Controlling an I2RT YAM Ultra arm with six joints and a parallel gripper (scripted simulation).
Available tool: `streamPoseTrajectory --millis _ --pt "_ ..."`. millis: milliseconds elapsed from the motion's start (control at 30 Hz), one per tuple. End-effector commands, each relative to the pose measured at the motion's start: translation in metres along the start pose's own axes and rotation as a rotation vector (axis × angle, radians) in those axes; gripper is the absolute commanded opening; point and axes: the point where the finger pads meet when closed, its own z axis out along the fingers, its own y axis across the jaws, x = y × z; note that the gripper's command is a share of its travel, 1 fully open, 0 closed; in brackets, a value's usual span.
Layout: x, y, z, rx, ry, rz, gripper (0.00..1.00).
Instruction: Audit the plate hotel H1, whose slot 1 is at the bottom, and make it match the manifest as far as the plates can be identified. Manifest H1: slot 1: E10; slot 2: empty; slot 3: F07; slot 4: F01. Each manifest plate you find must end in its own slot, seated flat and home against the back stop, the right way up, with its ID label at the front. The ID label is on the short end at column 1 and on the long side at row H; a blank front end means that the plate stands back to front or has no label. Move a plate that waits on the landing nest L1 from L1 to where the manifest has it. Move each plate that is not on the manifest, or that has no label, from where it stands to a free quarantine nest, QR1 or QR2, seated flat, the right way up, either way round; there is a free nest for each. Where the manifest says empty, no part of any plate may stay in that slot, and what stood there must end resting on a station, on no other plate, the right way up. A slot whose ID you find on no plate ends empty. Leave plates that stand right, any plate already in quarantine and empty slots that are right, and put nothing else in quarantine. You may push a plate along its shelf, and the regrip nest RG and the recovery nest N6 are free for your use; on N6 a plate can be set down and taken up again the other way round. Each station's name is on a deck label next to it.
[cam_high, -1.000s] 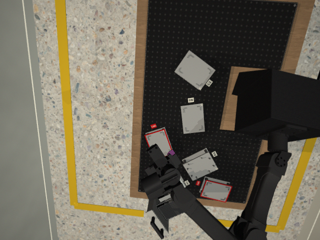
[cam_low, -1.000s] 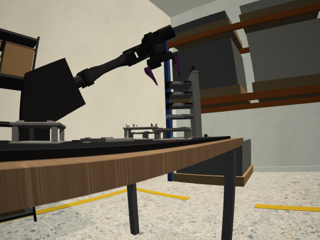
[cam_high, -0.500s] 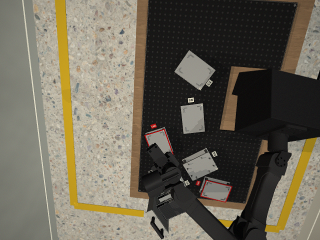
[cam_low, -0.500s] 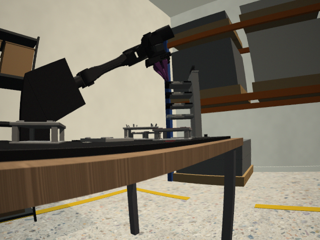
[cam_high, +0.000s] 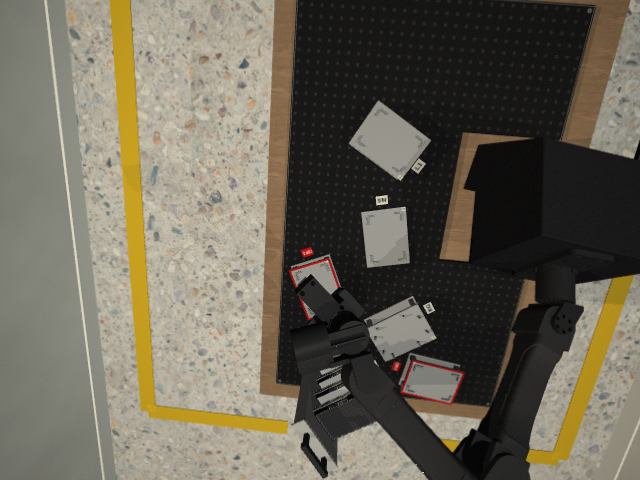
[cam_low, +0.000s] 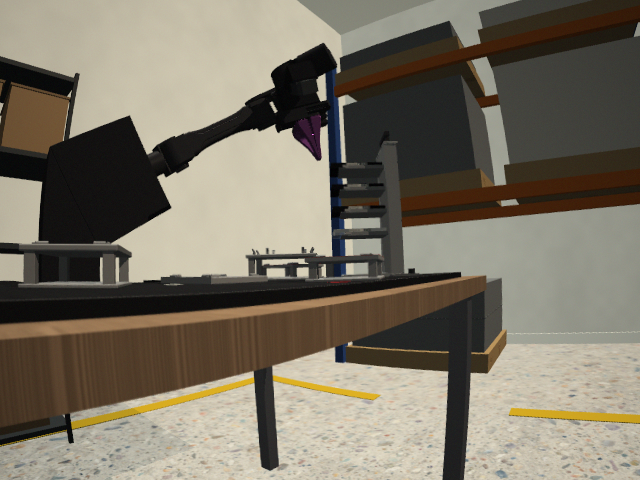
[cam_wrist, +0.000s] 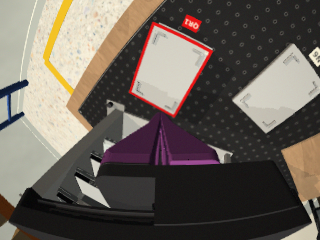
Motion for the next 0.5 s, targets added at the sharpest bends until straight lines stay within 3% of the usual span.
streamPoseTrajectory --millis 0,467 --pt "-0.01 -0.008 -0.012 0.01 -0.041 -0.046 0.0" --pt "-0.023 -0.041 -0.021 0.072 -0.066 -0.172 0.0"
